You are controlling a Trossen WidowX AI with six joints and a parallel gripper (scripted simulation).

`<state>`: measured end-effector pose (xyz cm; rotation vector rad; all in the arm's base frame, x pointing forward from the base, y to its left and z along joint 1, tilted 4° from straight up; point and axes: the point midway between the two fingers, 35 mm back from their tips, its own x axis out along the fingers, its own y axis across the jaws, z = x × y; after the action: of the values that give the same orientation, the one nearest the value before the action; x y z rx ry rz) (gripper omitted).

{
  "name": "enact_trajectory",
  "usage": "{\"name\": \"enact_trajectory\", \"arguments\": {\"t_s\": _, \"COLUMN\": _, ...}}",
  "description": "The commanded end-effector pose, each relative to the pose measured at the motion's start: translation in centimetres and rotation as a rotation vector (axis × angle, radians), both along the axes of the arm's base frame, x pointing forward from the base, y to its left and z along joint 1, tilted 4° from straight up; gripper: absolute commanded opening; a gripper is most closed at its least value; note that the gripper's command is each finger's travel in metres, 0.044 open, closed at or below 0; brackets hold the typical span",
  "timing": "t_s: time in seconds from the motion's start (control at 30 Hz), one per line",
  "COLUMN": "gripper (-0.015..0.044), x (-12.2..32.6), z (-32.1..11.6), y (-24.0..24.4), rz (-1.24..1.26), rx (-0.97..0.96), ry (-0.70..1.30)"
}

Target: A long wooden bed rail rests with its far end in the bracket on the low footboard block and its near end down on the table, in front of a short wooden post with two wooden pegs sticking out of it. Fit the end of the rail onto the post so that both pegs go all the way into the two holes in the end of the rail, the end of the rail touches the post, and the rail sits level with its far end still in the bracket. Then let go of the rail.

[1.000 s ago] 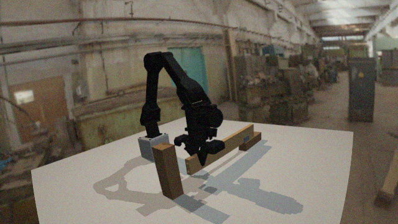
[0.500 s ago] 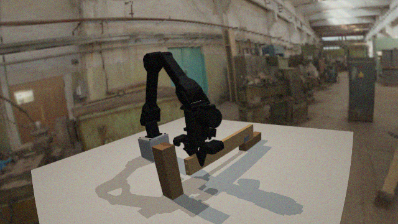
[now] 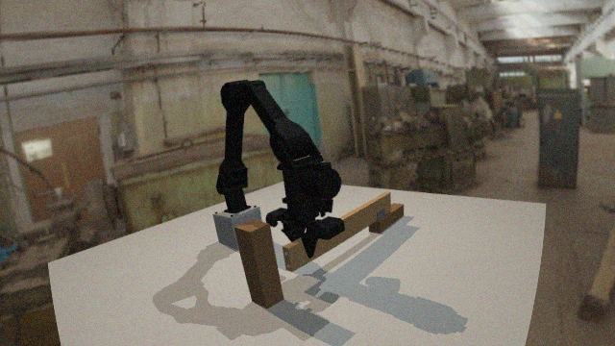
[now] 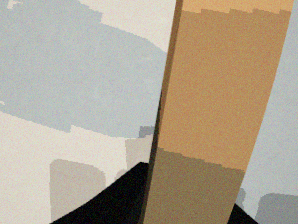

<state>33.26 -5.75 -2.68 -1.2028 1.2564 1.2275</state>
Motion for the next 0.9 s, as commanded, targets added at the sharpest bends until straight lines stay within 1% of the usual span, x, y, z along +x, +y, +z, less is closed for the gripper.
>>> {"name": "enact_trajectory", "arguments": {"t_s": 0.0, "gripper": 0.0, "x": 0.02, "z": -0.01, "y": -0.29, "rz": 0.001, "rx": -0.003, "ry": -0.001}}
{"name": "enact_trajectory", "arguments": {"t_s": 0.87, "gripper": 0.0, "x": 0.05, "z": 0.1, "y": -1.11, "rz": 0.001, "rx": -0.004, "ry": -0.001}}
